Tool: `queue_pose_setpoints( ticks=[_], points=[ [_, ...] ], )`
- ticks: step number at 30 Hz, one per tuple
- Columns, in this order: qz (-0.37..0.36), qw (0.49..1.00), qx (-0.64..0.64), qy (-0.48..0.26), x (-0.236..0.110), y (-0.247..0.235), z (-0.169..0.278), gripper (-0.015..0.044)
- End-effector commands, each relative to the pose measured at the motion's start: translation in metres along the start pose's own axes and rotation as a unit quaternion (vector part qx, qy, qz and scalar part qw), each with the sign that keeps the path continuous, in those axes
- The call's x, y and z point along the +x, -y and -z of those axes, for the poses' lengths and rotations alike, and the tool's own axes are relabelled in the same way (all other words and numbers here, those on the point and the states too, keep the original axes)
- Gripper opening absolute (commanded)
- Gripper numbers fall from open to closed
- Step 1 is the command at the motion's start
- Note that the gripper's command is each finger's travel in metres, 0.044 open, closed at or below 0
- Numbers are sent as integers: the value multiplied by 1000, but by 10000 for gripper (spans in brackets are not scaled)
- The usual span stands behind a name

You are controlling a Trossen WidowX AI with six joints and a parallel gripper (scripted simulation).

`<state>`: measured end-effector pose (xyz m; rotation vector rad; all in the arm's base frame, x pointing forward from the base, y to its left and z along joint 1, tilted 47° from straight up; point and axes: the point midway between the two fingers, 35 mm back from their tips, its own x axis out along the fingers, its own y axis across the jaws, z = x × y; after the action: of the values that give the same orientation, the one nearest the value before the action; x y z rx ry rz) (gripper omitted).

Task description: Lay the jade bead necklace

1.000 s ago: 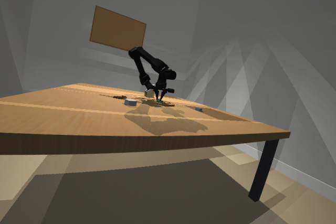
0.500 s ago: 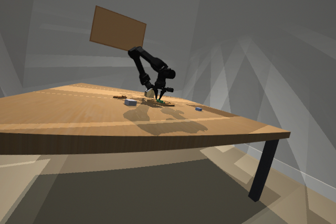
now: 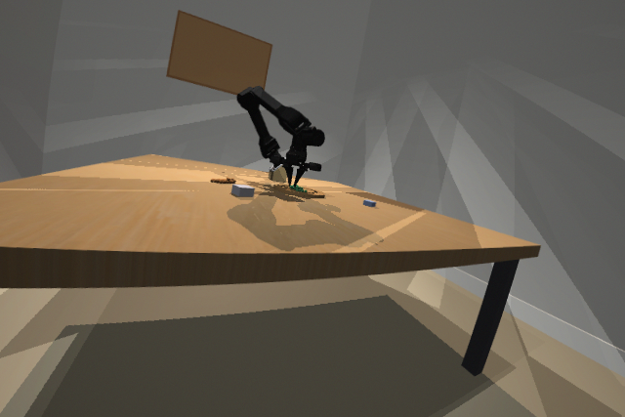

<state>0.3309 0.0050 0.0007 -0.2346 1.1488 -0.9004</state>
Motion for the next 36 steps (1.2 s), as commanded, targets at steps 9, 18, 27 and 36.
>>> queue_pose_setpoints(
  ticks=[9,18,27,36],
  points=[
    [0,1000,0,0,0,0,0,315],
    [3,1000,-3,2,-1,0,0,440],
    [3,1000,-3,2,-1,0,0,440],
    [3,1000,-3,2,-1,0,0,440]
  ],
)
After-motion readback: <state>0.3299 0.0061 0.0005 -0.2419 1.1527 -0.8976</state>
